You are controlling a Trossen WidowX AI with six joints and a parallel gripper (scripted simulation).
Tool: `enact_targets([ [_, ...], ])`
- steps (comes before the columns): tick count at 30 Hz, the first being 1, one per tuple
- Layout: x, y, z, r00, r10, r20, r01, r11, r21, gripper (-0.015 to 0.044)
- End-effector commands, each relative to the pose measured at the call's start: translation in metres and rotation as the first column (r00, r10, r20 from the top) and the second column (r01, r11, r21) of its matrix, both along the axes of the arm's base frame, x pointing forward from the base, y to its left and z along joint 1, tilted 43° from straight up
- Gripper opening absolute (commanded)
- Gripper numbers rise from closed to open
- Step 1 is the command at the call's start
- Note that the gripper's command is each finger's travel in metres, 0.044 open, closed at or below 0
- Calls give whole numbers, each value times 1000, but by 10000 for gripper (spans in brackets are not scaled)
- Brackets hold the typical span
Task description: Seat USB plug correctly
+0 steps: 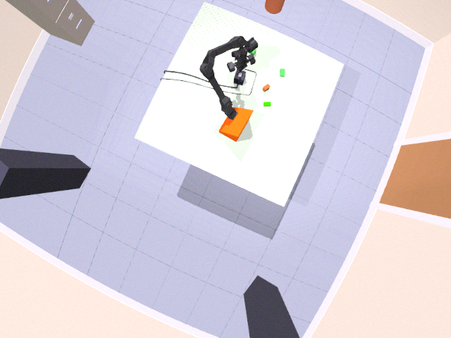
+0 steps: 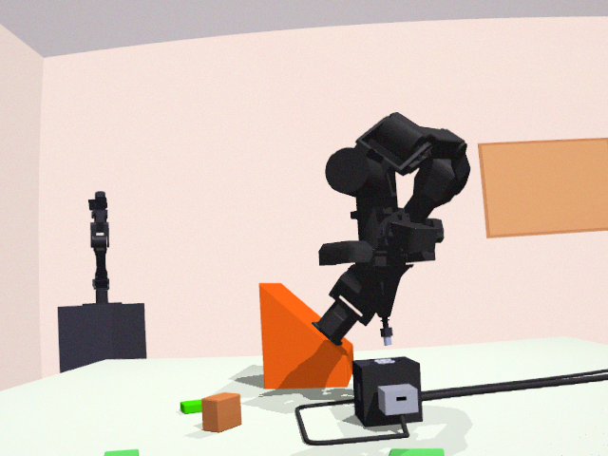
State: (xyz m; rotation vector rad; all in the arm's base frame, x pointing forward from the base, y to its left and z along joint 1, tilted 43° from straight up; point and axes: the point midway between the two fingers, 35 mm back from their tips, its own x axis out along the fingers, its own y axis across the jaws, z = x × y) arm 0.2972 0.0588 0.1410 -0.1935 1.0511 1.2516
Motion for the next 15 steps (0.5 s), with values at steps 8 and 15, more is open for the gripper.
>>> enact_targets([
  [8,0,0,0,964,195,182,-197,980,-2,0],
  [15,0,0,0,899,317,301,-326,945,-24,0],
])
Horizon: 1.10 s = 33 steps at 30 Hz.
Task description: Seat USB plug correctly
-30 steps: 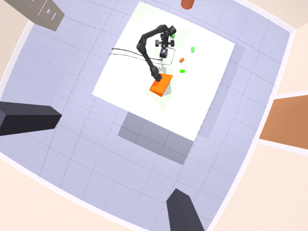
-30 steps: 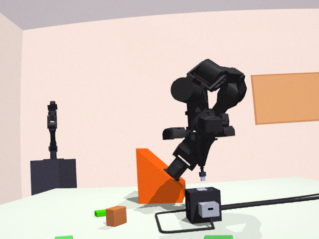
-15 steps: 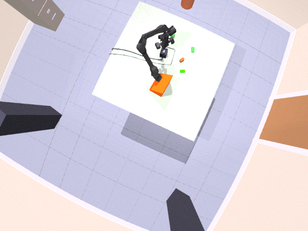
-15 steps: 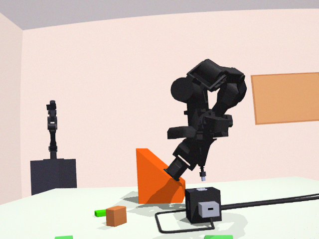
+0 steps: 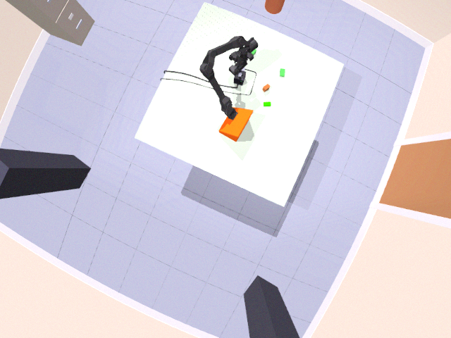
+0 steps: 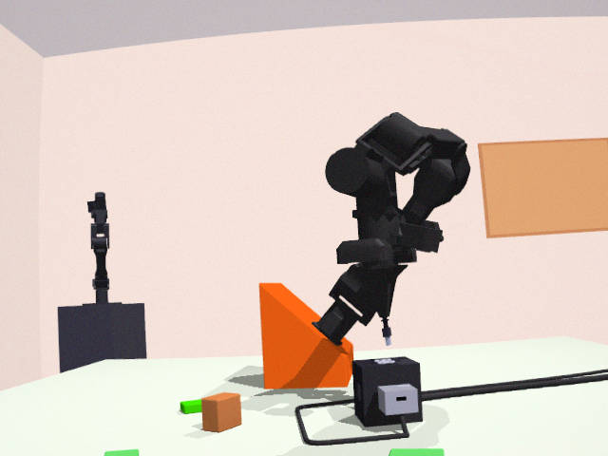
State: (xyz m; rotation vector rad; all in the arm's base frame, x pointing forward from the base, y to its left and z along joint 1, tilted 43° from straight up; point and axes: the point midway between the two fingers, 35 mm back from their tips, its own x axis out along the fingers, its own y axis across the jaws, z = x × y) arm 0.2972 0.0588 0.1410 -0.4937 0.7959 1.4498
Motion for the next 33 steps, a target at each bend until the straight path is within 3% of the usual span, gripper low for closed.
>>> enact_targets([
  [1,0,0,0,996,64,59,-64,998,3,0],
  [20,0,0,0,837,395,378,-408,912,-48,0],
  [33,0,0,0,827,406,389,-420,906,-52,0],
])
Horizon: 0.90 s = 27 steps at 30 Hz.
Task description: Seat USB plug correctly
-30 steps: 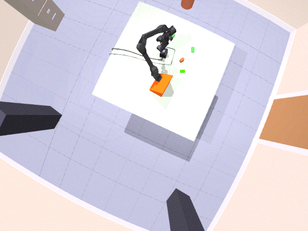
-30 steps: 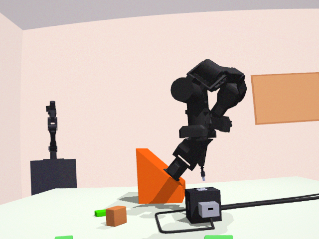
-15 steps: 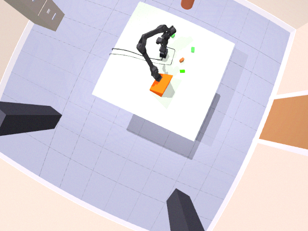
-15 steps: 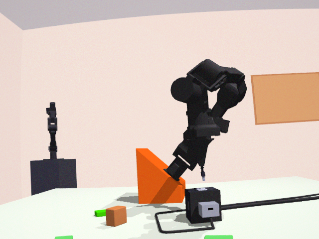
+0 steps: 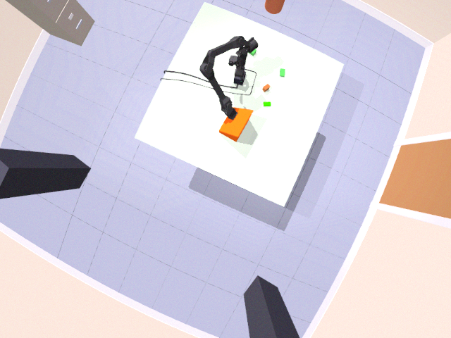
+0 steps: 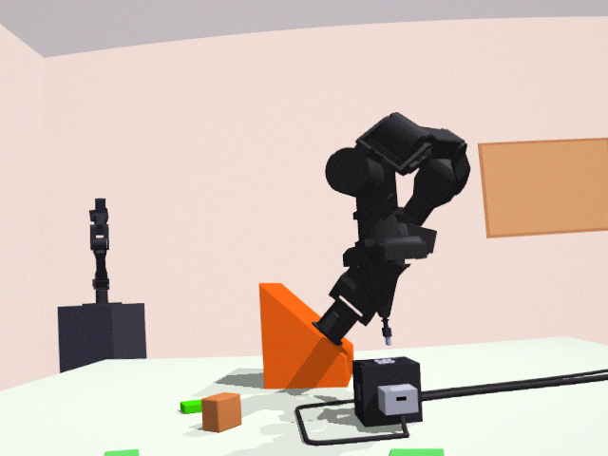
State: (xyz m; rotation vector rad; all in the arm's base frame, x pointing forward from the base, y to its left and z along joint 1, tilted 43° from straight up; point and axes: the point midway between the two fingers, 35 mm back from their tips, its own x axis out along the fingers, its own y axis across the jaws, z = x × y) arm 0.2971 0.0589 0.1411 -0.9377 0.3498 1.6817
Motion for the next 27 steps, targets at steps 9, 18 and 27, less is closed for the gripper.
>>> enact_targets([
  [9,0,0,-1,1000,-5,-4,5,1000,-2,0],
  [18,1,1,-2,1000,-11,-8,11,1000,-4,0],
  [27,1,1,-3,1000,-17,-13,17,1000,-6,0],
])
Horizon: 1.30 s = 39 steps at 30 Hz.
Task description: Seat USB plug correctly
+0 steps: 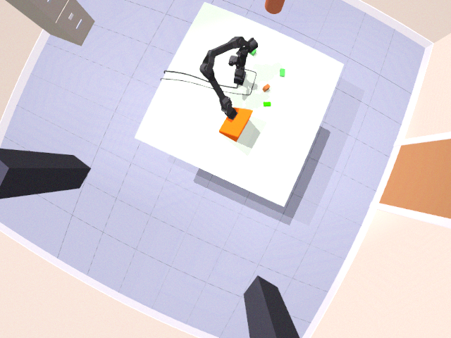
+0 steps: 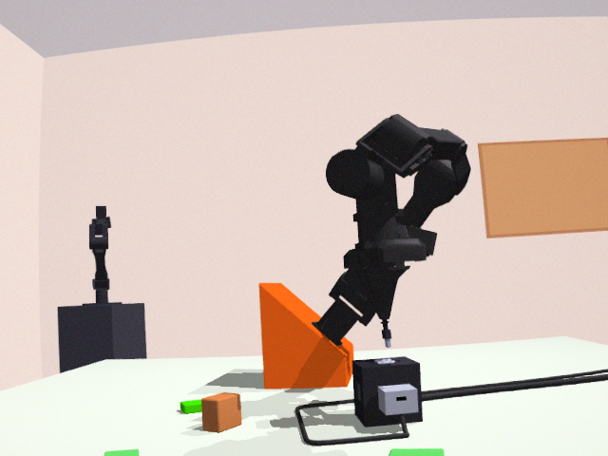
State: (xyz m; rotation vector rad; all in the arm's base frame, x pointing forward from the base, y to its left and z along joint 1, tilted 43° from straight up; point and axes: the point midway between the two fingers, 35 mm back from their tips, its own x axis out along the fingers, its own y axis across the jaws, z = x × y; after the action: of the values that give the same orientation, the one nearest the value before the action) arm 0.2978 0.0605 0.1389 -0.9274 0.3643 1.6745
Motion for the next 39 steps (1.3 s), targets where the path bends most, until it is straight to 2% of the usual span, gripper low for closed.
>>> enact_targets([
  [1,0,0,-1,1000,-5,-3,5,1000,-4,0],
  [39,2,2,-5,999,-30,-22,30,999,-13,0],
])
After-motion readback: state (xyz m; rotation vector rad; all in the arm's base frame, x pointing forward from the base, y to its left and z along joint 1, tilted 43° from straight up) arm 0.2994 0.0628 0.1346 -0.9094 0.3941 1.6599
